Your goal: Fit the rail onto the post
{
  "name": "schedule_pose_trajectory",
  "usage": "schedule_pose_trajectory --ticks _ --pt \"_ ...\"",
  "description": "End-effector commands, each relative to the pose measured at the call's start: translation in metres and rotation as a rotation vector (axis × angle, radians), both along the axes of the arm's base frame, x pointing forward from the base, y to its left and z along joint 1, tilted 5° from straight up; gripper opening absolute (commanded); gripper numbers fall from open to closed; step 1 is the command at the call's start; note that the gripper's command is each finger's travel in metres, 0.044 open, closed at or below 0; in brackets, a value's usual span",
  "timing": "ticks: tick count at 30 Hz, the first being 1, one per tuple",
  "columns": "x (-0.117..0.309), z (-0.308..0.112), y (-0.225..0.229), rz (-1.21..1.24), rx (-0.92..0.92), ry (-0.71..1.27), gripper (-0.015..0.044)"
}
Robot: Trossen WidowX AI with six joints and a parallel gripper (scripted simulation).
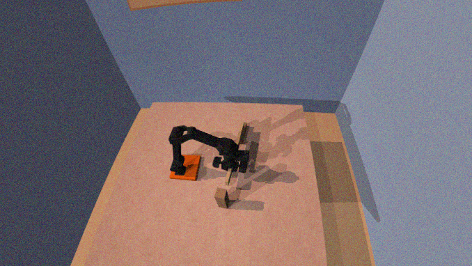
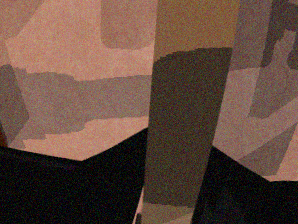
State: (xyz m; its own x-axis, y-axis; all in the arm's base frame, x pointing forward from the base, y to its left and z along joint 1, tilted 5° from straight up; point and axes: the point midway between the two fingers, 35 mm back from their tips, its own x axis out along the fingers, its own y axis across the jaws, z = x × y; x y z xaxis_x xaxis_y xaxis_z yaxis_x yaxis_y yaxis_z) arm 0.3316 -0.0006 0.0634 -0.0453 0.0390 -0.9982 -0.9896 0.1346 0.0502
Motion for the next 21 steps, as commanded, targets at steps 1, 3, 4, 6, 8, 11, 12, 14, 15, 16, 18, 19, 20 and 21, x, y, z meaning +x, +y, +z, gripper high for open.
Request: schedule_pose_trajectory --ticks 1,3,4,6,8,11,12,14,15,16,18,19,20,21 --pt "0.0016 0.0014 0.0003 -0.001 0.001 -0.009 0.0000" --pt "0.0016 0.0012 0.0003 -0.001 0.001 -0.009 0.0000" --pt "0.0016 0.0011 0.0003 -0.001 0.001 -0.009 0.0000" --pt "0.0015 0.0011 0.0001 -0.001 0.001 -0.009 0.0000" --pt "0.0013 0.0010 -0.0003 -0.001 0.001 -0.009 0.0000" --pt "0.0010 0.0007 -0.0012 -0.001 0.001 -0.009 0.0000" --pt "0.0008 0.0006 -0.0015 -0.001 0.001 -0.009 0.0000" --pt "0.0006 0.0004 -0.0020 -0.001 0.001 -0.009 0.0000" --pt "0.0006 0.0004 -0.0020 -0.001 0.001 -0.009 0.0000" --pt "0.0006 0.0004 -0.0019 -0.001 0.001 -0.009 0.0000" --pt "0.0005 0.0004 -0.0015 -0.001 0.001 -0.009 0.0000" --pt "0.0005 0.0004 -0.0013 -0.001 0.001 -0.009 0.0000" --pt "0.0005 0.0004 -0.0010 -0.001 0.001 -0.009 0.0000" --pt "0.0005 0.0005 -0.0006 -0.001 0.001 -0.009 0.0000"
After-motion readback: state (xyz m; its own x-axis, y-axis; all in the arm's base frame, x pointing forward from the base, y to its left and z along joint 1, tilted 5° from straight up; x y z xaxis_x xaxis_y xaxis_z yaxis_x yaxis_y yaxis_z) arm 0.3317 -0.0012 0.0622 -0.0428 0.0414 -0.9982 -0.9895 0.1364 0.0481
